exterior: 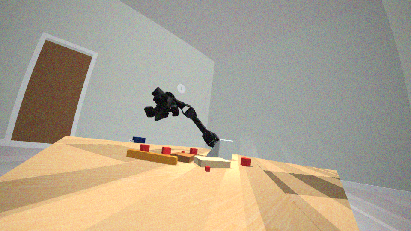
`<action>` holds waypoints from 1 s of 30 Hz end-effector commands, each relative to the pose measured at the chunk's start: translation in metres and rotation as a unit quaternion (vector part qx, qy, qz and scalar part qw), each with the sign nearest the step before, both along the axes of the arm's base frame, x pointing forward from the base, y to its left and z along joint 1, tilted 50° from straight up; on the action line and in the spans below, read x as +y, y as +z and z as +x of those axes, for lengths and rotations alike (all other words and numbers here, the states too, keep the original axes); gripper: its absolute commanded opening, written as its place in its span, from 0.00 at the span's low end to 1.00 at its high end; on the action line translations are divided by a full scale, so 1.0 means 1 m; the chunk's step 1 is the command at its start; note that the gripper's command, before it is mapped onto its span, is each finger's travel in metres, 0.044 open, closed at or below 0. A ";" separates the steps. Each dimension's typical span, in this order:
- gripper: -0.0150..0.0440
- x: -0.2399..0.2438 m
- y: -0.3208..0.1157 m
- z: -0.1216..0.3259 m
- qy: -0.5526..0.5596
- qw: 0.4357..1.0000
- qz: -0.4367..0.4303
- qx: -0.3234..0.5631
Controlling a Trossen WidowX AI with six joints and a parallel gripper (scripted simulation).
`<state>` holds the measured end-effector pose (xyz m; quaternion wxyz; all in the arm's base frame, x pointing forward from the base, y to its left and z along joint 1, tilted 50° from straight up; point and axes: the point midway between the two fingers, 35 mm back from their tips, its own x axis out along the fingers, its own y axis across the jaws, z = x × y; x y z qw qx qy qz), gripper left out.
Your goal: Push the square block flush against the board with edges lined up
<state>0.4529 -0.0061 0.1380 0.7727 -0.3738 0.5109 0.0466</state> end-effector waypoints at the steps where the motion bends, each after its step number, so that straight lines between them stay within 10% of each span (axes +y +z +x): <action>1: 0.25 0.007 -0.016 0.004 -0.052 0.998 0.018 0.008; 30: 0.25 0.071 -0.159 -0.011 -0.510 0.858 0.051 -0.033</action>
